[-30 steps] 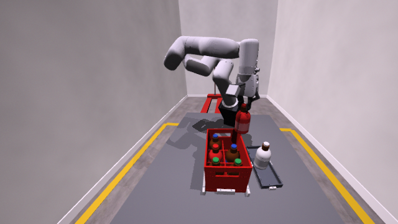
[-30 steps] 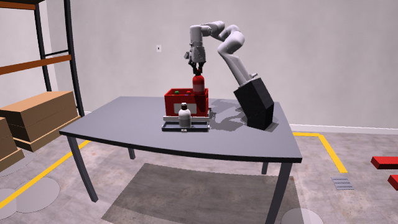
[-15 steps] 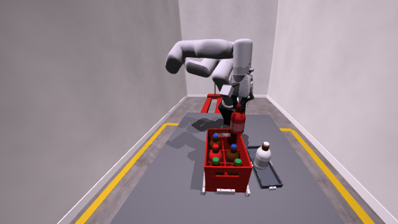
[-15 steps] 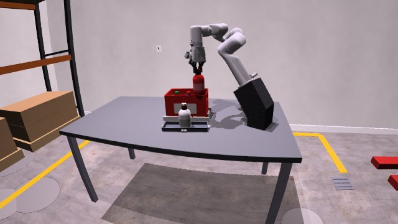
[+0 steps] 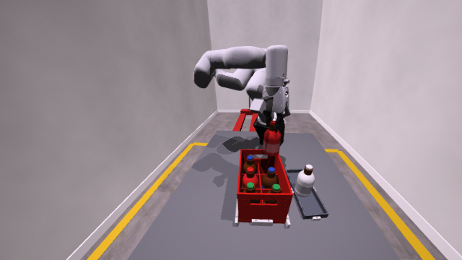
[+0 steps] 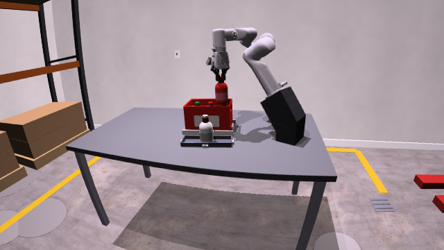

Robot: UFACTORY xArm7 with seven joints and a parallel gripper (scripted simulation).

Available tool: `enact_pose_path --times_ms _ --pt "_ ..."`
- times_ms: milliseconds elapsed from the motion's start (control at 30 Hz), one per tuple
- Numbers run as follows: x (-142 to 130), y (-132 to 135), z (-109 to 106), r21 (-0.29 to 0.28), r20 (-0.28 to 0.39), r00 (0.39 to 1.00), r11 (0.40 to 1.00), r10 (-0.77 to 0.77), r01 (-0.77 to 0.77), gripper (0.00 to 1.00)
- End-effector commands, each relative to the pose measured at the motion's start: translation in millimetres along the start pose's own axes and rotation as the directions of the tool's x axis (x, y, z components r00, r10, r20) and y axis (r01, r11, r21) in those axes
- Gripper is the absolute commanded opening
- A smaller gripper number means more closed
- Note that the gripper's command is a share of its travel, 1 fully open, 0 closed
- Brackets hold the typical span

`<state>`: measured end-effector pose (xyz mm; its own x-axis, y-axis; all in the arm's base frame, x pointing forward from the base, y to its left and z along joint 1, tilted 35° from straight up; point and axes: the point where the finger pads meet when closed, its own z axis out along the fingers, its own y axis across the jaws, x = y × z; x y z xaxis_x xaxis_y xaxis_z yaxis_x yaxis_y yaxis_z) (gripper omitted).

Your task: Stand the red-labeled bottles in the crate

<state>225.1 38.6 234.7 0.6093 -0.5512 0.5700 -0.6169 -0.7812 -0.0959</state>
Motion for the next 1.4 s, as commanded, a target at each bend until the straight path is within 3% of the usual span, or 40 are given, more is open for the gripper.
enact_pose_path --times_ms 0,1367 --pt "2.7 1.2 -1.0 0.003 -0.001 1.0 1.0 0.001 -0.001 0.0" --pt "6.8 4.7 0.2 0.003 -0.001 1.0 1.0 0.001 -0.001 0.0"
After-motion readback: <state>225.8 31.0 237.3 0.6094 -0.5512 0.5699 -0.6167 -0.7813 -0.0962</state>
